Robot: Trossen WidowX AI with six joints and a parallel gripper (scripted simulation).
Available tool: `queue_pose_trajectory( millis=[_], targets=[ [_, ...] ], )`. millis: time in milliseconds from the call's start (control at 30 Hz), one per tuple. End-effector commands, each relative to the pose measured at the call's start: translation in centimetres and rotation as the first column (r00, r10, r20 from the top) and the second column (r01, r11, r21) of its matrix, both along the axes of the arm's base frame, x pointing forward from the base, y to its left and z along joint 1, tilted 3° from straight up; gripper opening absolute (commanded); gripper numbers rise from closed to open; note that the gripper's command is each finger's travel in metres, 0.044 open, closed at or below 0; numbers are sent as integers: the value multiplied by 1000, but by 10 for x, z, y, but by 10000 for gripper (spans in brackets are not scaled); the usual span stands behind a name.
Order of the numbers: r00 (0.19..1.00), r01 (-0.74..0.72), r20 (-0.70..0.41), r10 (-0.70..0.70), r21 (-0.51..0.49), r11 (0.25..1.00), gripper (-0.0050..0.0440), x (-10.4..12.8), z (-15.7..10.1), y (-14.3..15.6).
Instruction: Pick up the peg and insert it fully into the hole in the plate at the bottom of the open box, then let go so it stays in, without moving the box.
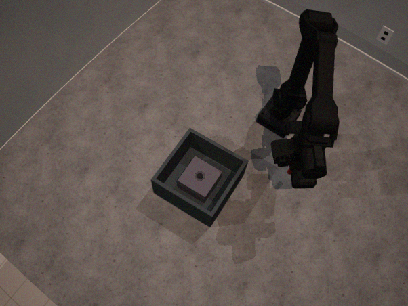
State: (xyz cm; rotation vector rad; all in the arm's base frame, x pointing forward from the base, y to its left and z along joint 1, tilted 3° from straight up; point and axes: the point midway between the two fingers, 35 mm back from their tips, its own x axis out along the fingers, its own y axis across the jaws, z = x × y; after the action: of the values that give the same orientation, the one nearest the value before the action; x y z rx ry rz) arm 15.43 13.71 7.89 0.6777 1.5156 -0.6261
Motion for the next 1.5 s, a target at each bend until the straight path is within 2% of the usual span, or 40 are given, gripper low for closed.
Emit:
queue_pose_trajectory(
  millis=[0,233,367,800,1467],
  targets=[
    [1000,-2,15,1,10,1000,0,3,19,1],
    [1000,-2,15,1,10,1000,0,4,41,0],
    [1000,-2,5,2,4,1000,0,4,32,-1],
    [1000,7,16,-7,5,1000,0,38,43,-23],
    [1000,7,19,-7,6,1000,0,72,57,-60]
  ],
)
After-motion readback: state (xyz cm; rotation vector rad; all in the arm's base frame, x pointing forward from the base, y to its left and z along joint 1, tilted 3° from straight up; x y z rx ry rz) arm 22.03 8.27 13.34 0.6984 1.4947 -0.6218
